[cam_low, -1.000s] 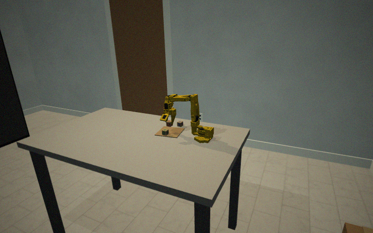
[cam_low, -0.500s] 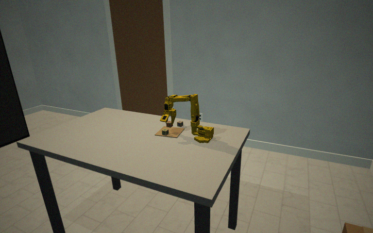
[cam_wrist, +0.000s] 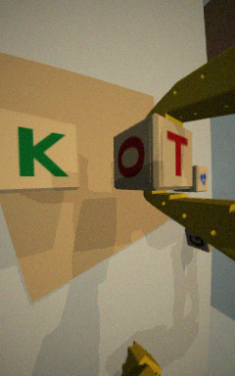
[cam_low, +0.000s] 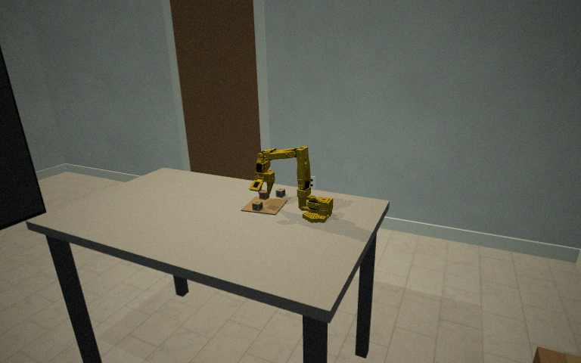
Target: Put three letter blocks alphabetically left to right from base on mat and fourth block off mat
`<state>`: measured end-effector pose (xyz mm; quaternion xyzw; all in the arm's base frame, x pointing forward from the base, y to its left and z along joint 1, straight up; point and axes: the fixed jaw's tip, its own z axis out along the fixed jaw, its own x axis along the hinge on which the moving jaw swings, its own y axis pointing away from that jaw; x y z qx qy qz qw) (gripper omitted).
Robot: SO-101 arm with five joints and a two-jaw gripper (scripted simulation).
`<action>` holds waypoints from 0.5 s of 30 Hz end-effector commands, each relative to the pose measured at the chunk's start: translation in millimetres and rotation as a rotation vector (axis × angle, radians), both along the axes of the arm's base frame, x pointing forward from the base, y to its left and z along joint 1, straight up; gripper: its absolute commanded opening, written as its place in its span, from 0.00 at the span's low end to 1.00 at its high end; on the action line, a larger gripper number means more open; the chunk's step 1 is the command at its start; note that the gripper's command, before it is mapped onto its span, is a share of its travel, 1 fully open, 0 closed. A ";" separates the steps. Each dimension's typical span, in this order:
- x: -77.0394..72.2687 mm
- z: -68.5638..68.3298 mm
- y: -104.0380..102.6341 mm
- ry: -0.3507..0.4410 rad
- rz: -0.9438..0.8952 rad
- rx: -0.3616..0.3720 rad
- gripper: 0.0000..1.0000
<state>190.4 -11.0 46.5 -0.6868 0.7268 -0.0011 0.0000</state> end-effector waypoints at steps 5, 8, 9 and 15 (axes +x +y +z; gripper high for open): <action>13.2 13.7 -1.6 -0.118 -0.012 -0.005 0.00; 13.2 13.7 -1.6 -0.118 -0.012 -0.005 0.00; 13.2 13.6 -1.6 -0.118 -0.012 -0.005 0.00; 13.5 10.3 -1.6 -0.118 -0.012 -0.005 0.00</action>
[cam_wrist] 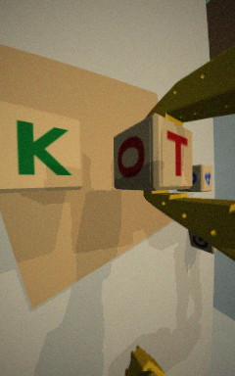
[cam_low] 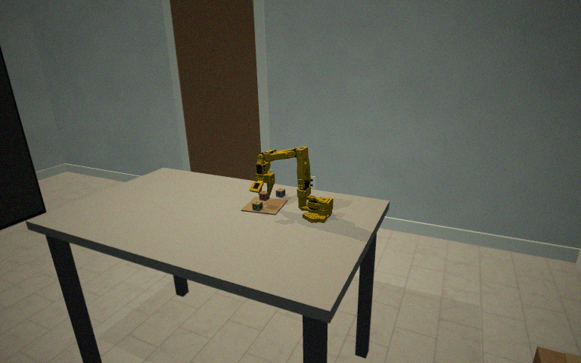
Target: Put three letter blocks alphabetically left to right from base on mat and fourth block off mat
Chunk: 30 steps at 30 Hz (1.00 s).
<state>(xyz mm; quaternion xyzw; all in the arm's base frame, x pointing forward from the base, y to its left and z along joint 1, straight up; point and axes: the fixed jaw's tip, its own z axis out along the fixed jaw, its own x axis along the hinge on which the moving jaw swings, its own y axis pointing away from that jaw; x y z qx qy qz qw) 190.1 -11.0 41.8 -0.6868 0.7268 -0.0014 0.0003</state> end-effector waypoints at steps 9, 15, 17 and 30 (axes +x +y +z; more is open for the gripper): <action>14.0 12.4 -1.6 -0.117 -0.012 -0.005 0.00; 14.2 10.5 -1.6 -0.117 -0.012 -0.005 0.00; 14.4 9.0 -1.5 -0.117 -0.012 -0.005 0.00; 14.7 5.7 -1.5 -0.117 -0.012 -0.005 0.00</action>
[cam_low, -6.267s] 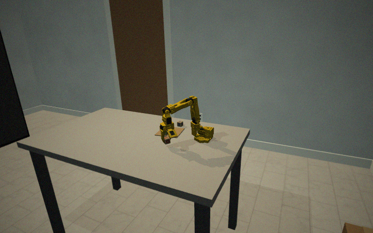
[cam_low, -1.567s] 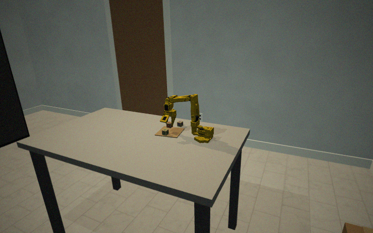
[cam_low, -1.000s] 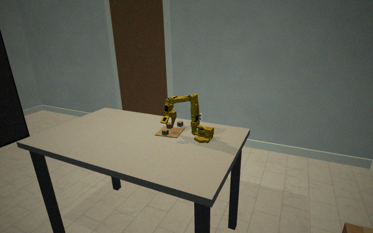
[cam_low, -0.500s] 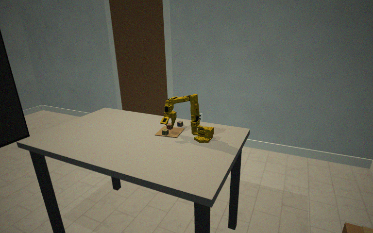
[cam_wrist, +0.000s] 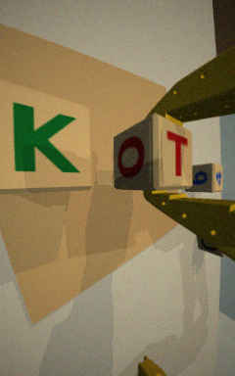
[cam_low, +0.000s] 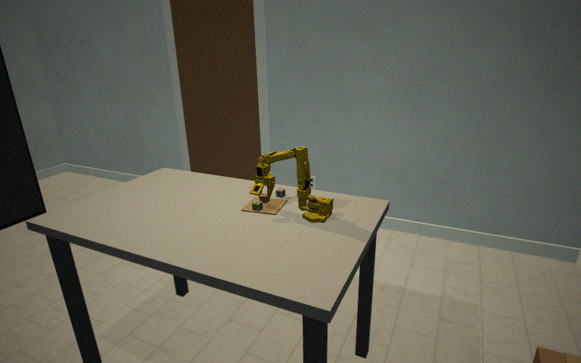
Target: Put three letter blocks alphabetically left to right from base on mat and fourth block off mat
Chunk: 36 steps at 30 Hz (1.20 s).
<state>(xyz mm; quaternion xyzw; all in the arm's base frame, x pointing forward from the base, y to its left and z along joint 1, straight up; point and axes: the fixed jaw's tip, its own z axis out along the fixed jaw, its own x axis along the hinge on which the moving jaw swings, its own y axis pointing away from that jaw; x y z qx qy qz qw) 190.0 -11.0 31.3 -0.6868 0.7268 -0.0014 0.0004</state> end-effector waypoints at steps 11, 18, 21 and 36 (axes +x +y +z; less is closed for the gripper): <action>15.4 10.8 -1.5 -0.117 -0.011 -0.005 0.00; 15.5 9.8 -1.5 -0.117 -0.011 -0.005 0.00; 15.7 8.2 -1.5 -0.117 -0.011 -0.005 0.00; 15.9 6.1 -1.5 -0.117 -0.011 -0.005 0.05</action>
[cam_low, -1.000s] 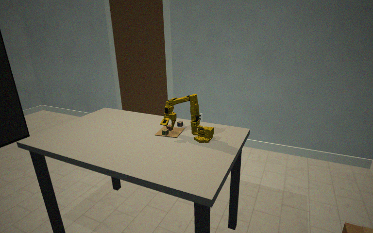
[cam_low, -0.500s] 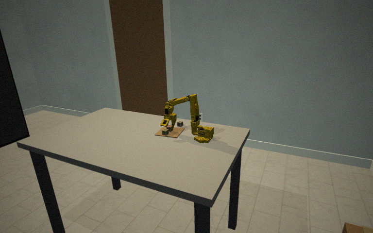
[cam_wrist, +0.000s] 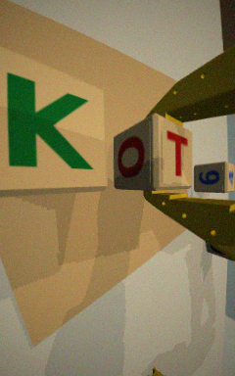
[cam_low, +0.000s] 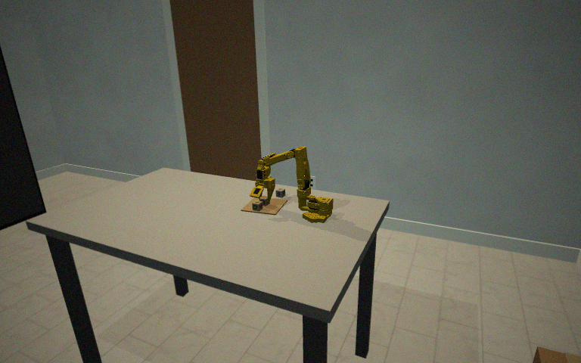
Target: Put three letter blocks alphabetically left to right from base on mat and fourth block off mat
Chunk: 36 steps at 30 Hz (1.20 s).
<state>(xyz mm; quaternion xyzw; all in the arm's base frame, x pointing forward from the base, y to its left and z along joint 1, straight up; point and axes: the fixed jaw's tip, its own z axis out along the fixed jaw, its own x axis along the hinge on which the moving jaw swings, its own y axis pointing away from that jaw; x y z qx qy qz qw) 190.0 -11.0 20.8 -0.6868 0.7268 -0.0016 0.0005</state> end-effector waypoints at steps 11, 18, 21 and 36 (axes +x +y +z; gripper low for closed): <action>15.8 16.6 -1.5 -0.117 -0.011 -0.005 0.17; 15.8 16.6 -1.5 -0.117 -0.011 -0.005 0.19; 15.8 16.6 -1.5 -0.117 -0.011 -0.005 0.21; 15.8 16.6 -1.5 -0.117 -0.011 -0.005 0.34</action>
